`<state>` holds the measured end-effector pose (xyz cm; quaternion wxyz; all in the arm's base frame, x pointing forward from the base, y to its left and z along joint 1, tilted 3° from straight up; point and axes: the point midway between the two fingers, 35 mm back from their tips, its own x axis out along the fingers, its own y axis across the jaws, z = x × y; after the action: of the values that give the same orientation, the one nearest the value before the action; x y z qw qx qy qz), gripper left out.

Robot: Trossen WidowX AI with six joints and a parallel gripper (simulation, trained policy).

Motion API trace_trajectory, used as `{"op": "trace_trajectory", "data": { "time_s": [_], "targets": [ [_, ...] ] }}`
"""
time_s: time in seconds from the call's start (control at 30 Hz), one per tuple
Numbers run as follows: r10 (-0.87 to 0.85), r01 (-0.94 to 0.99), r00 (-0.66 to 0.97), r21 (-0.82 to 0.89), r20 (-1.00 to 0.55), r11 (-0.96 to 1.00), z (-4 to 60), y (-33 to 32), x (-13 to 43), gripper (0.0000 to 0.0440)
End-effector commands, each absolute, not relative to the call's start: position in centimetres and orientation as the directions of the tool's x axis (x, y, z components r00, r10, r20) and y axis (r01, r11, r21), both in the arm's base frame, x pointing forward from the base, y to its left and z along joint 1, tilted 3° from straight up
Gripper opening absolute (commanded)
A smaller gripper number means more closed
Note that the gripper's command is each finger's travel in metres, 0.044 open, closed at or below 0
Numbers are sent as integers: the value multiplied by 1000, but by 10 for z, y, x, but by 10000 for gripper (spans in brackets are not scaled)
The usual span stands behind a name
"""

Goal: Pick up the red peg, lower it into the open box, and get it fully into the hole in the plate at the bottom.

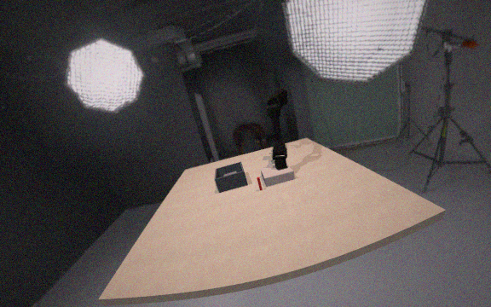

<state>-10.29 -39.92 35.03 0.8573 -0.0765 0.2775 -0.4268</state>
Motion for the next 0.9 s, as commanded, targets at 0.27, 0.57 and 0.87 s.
{"op": "trace_trajectory", "data": {
  "time_s": [0.27,0.57,0.87],
  "targets": [
    [-673,661,545,-237,-500,712,328,-399,-40,440],
    [-490,653,577,9,-654,757,284,-386,48,440],
    [-294,652,546,177,-784,738,248,-344,129,440]
  ]
}}
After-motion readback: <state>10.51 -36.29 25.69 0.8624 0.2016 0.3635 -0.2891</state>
